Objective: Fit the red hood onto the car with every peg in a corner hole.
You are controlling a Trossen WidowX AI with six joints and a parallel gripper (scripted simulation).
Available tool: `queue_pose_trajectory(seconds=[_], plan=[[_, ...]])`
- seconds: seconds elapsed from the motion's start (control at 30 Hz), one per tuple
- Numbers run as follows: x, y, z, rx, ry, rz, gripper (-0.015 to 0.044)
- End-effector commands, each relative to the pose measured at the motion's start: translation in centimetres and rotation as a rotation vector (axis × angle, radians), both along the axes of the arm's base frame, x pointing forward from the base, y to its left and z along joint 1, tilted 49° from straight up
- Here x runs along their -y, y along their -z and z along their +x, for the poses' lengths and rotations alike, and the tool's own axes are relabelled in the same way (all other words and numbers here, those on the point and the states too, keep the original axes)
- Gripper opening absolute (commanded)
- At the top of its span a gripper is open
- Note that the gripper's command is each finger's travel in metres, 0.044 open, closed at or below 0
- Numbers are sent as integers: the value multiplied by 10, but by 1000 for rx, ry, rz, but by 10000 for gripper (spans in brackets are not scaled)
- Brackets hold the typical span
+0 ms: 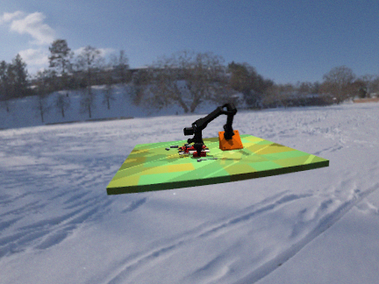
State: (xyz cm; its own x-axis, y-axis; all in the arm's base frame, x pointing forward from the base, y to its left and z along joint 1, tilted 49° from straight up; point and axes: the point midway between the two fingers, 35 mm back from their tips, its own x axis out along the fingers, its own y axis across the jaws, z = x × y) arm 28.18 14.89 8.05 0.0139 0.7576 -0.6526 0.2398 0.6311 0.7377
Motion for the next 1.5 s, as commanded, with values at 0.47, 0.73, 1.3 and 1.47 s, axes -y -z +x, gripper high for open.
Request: queue_pose_trajectory(seconds=[0.47,0.73,1.3,1.47], plan=[[4,-3,0,-1,3,-1,163],[22,-18,0,-1,3,-3,0],[72,-60,0,-2,3,-5,0],[75,-63,0,-2,3,-5,0]])
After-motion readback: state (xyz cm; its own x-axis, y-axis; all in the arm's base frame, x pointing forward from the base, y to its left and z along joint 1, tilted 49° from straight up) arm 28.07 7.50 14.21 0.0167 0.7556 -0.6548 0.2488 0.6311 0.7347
